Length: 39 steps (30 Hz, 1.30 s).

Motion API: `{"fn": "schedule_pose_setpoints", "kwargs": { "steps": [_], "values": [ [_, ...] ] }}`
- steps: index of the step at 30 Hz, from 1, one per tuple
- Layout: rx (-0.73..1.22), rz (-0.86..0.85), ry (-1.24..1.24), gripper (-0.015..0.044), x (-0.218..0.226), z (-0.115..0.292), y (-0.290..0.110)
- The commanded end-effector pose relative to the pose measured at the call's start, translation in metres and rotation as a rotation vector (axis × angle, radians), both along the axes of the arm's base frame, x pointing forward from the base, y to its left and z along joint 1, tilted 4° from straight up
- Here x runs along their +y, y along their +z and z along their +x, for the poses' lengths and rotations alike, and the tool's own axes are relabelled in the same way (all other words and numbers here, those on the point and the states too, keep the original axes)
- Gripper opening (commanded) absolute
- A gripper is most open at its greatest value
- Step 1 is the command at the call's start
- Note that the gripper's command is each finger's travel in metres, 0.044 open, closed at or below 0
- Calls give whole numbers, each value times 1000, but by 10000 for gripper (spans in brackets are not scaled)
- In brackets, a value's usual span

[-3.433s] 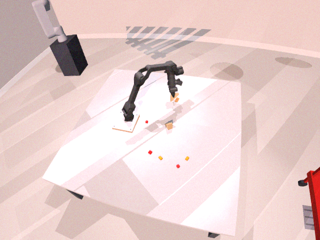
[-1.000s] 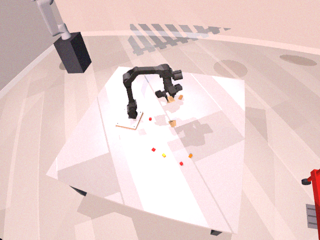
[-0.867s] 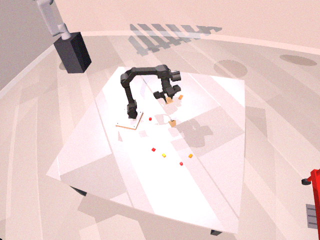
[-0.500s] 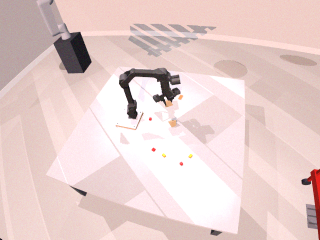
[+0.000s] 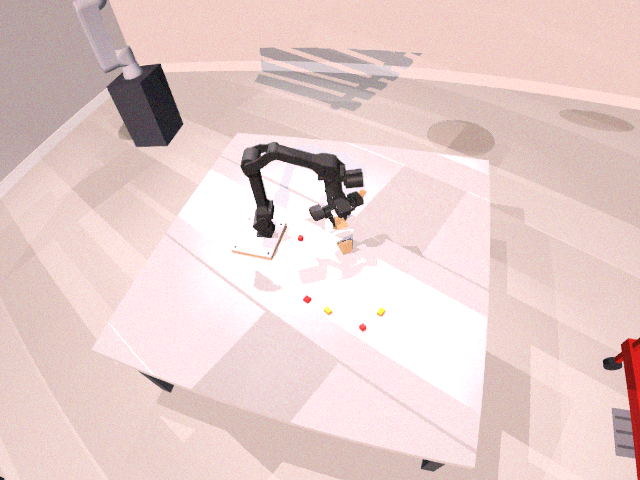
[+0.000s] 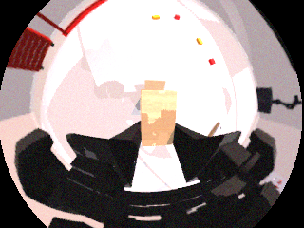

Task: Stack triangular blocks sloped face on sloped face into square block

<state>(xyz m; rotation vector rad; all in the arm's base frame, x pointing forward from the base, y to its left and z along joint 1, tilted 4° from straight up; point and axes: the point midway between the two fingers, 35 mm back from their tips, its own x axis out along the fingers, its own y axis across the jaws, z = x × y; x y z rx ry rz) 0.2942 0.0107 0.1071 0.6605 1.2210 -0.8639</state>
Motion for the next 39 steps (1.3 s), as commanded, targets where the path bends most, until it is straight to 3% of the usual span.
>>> {"fn": "schedule_pose_setpoints", "kwargs": {
  "steps": [1,8,39],
  "values": [
    [3,-3,5,0,-3,1,-8],
    [3,-4,5,0,-14,6,-30],
    [10,-5,8,0,-15,6,-31]
  ]
}}
